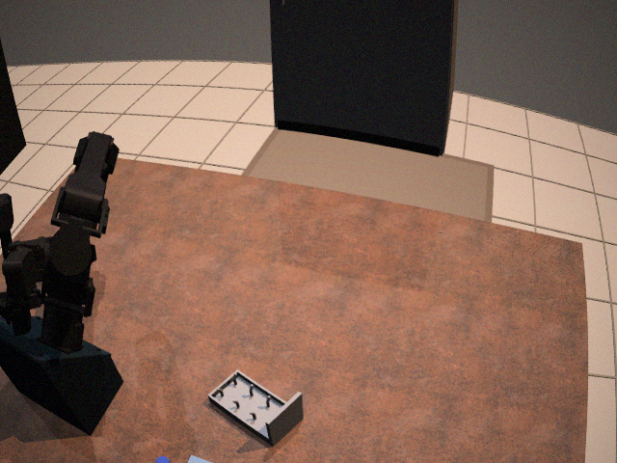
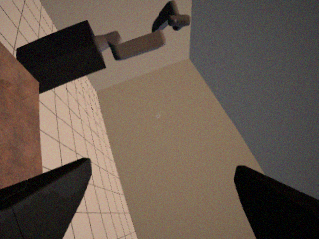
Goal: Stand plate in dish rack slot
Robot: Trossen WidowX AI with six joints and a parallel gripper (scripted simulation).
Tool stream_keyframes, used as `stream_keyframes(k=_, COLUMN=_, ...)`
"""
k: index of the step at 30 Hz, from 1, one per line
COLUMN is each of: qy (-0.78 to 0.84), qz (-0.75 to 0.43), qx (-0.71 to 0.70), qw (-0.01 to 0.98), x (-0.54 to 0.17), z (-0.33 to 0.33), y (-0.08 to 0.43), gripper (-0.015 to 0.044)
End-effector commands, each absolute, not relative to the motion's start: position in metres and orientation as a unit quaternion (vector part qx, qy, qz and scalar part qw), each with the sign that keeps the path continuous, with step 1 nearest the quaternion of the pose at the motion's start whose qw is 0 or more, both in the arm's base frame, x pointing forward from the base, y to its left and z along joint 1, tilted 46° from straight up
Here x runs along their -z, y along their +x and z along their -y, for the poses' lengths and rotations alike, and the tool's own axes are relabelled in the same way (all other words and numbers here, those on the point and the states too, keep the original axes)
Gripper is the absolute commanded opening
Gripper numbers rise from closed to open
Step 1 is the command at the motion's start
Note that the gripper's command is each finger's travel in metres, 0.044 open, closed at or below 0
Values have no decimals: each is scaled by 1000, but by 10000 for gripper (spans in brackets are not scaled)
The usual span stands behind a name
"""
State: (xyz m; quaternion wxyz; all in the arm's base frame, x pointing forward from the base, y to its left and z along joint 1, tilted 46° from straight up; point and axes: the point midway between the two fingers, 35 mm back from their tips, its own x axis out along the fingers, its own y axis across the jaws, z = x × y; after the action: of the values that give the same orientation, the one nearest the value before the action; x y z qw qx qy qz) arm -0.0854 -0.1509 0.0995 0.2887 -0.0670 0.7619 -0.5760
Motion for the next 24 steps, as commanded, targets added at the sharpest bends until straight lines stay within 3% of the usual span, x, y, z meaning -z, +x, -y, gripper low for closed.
stream_keyframes(k=1, qy=-66, qz=-763, qx=574, qw=291, x=-99, z=151, y=-85, gripper=400)
stream_keyframes(k=24, qy=47, qz=-809, qx=288, qw=511, x=-73, z=200, y=30, gripper=400)
